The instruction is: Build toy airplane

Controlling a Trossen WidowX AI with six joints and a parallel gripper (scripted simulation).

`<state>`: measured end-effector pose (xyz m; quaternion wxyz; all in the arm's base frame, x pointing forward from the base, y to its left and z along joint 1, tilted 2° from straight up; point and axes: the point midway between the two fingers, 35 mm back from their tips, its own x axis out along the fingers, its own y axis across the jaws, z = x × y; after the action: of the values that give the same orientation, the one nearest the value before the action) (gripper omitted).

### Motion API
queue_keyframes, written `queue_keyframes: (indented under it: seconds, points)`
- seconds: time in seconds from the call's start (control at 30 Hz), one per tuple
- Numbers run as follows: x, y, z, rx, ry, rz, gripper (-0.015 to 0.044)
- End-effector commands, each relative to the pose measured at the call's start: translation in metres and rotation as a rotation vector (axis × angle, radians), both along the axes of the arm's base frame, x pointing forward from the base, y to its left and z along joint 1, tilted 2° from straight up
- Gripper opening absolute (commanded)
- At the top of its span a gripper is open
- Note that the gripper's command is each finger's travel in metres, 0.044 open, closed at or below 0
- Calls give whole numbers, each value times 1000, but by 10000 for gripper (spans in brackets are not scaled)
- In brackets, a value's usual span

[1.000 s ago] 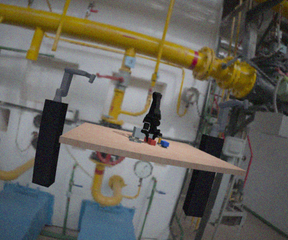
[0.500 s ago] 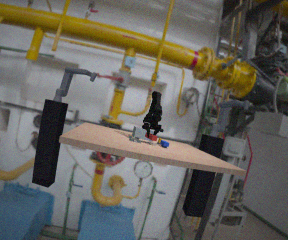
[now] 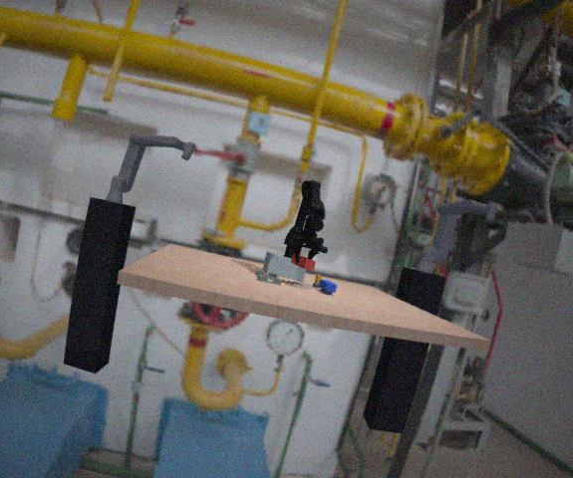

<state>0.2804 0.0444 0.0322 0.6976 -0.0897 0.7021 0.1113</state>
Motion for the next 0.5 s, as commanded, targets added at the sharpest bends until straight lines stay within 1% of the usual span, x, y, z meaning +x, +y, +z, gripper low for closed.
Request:
queue_keyframes:
  seconds: [0.0,0.27,0.47]
  points:
    - [0,0,16,5,-11,6,0]
    - [-4,-1,39,5,-10,6,0]
    - [-2,-8,36,4,-11,-1,0]
